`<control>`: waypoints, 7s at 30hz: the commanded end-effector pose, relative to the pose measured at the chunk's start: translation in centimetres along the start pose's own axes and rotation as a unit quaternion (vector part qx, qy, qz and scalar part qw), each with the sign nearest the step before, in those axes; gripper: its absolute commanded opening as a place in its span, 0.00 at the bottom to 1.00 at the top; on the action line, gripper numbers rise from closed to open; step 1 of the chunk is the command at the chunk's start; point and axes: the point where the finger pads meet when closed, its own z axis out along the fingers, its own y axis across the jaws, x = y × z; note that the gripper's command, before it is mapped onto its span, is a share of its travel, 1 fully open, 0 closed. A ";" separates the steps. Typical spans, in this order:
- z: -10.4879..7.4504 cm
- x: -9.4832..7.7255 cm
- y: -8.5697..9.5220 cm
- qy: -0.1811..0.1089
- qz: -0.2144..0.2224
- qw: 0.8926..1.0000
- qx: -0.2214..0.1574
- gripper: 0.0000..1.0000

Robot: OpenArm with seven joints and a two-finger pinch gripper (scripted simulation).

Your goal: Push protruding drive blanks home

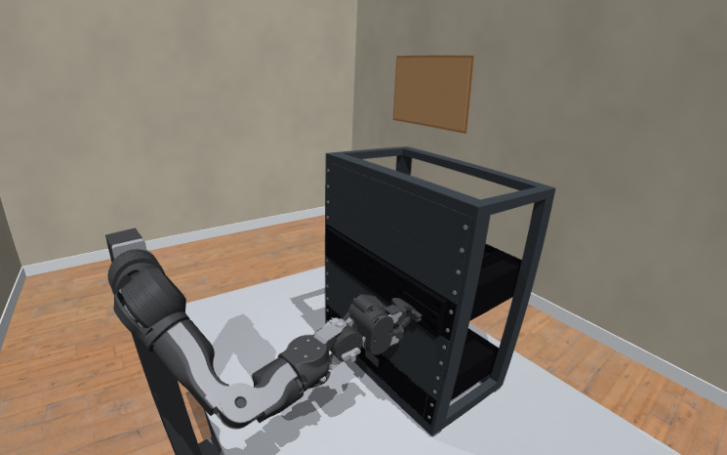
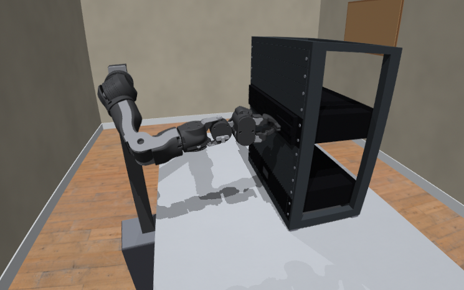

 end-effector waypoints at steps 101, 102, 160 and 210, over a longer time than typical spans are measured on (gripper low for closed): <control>2.5 0.2 0.1 0.001 -0.001 1.000 0.002 0.00; 2.5 0.2 0.1 0.001 -0.001 1.000 0.002 0.00; -7.3 0.4 0.3 0.003 -0.001 1.000 -0.001 0.00; -6.5 0.0 2.8 0.003 -0.001 1.000 0.002 0.00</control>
